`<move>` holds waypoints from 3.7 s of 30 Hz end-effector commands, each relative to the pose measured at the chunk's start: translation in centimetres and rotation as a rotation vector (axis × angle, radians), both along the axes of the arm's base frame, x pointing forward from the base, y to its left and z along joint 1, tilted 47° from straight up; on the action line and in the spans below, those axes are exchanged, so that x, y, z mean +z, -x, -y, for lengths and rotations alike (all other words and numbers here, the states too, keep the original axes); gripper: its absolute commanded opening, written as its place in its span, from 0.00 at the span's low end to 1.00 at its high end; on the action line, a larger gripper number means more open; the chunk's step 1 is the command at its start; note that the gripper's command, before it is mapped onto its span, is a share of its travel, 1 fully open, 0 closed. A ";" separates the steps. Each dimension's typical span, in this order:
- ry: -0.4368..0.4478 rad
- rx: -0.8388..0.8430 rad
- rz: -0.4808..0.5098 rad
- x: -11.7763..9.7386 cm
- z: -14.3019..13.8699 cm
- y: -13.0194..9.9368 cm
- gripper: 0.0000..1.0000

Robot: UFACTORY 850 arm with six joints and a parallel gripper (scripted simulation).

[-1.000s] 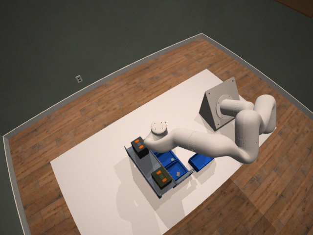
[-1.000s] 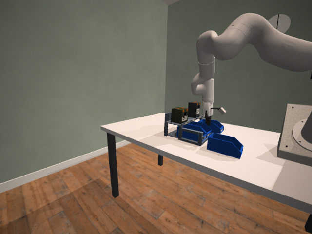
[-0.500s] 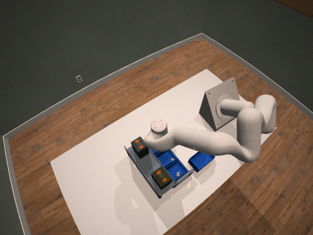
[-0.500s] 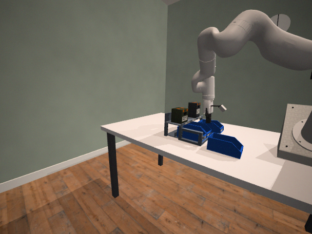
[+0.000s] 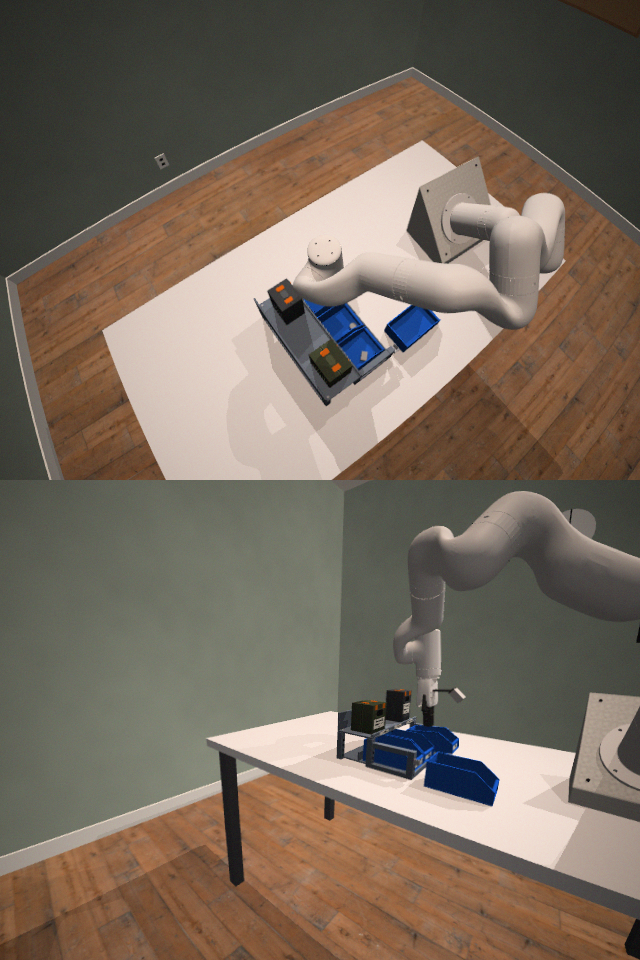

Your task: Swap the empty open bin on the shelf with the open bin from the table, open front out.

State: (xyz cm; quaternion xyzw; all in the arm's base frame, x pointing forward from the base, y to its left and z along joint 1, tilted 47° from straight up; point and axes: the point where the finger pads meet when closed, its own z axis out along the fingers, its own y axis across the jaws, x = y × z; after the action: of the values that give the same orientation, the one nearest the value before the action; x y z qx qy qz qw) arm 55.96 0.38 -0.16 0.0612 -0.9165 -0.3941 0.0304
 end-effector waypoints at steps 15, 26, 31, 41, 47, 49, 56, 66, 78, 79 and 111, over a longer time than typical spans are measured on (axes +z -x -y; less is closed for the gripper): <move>0.000 -0.001 0.001 2.1 2.2 -0.1 0.10; 0.000 -0.001 0.001 2.8 3.0 -0.1 0.10; 0.000 -0.001 0.001 3.1 3.3 -0.1 0.10; 0.000 -0.001 0.001 3.3 3.5 -0.1 0.10; 0.000 -0.001 0.001 3.3 3.6 -0.1 0.10; 0.000 -0.001 0.001 3.3 3.6 -0.1 0.10; 0.000 -0.001 0.001 3.3 3.6 -0.1 0.00; 0.000 -0.001 0.001 3.3 3.6 -0.1 0.00; -0.004 0.020 0.027 3.2 3.6 0.2 0.00; -0.006 0.030 0.040 3.1 3.7 0.3 0.00; -0.090 0.841 0.946 -2.4 5.7 11.0 0.00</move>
State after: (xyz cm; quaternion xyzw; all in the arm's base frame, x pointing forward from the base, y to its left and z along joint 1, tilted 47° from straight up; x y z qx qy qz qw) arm 46.09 -5.10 -2.08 0.5063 -0.7696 -0.3535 -0.1623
